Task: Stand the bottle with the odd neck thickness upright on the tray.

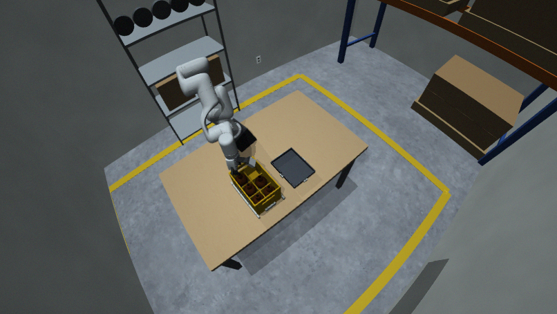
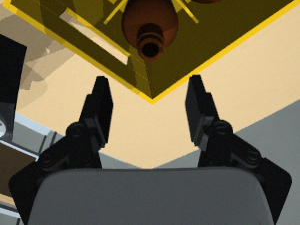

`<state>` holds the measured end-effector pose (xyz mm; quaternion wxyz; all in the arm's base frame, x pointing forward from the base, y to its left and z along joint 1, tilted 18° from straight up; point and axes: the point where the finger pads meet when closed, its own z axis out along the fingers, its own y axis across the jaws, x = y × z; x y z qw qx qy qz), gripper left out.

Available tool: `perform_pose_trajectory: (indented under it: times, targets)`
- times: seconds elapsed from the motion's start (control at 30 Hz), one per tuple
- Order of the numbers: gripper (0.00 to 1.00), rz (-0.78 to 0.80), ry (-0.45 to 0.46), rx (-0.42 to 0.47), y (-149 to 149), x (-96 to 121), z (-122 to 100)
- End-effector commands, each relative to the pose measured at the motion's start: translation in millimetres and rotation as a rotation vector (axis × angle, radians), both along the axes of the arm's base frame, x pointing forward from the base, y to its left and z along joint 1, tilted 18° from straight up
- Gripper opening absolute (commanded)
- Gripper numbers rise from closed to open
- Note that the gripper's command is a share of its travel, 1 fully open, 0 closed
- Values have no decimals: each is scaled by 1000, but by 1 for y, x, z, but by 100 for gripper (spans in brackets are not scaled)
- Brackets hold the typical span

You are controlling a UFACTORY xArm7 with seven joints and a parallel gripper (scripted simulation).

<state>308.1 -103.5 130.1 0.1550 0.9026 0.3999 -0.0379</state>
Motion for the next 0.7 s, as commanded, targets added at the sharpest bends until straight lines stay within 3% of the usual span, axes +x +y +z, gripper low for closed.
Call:
perform_pose_trajectory:
  times: [0.0, 0.67]
  targets:
    - [65, 1, -3, -1, 0, 1, 0]
    - [65, 1, -3, -2, -7, 2, -17]
